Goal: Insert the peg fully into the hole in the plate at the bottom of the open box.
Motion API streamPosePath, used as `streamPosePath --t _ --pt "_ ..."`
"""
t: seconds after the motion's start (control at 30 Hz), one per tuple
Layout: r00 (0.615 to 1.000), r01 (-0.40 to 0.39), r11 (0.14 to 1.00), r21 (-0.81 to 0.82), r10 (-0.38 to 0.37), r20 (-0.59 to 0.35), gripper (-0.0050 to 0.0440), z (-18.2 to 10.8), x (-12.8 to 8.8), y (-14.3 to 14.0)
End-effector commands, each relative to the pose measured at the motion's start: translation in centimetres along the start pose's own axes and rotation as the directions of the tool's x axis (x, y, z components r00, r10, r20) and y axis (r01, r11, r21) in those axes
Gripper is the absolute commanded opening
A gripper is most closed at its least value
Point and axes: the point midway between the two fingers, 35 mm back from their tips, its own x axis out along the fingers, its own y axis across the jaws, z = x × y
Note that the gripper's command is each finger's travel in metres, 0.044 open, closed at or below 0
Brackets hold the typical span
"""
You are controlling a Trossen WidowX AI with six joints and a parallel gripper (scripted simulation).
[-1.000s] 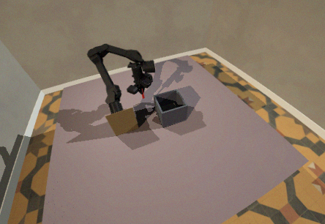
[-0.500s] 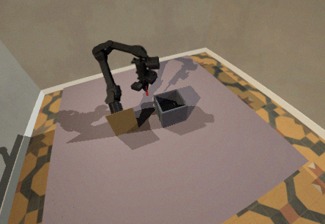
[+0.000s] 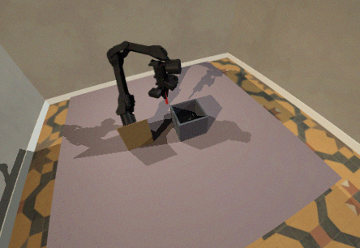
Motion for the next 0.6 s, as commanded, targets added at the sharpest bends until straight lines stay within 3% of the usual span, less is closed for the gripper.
streamPosePath --t 0.0,0.33,0.57 --pt "1.0 0.001 1.0 0.025 -0.001 0.022 0.0 0.7 -1.1 -0.8" --pt "0.998 0.009 0.998 0.061 -0.005 -0.056 0.0 2.6 -1.3 -1.0" --pt "0.998 0.009 0.998 0.062 -0.005 -0.058 0.0 4.0 -1.5 -0.8"
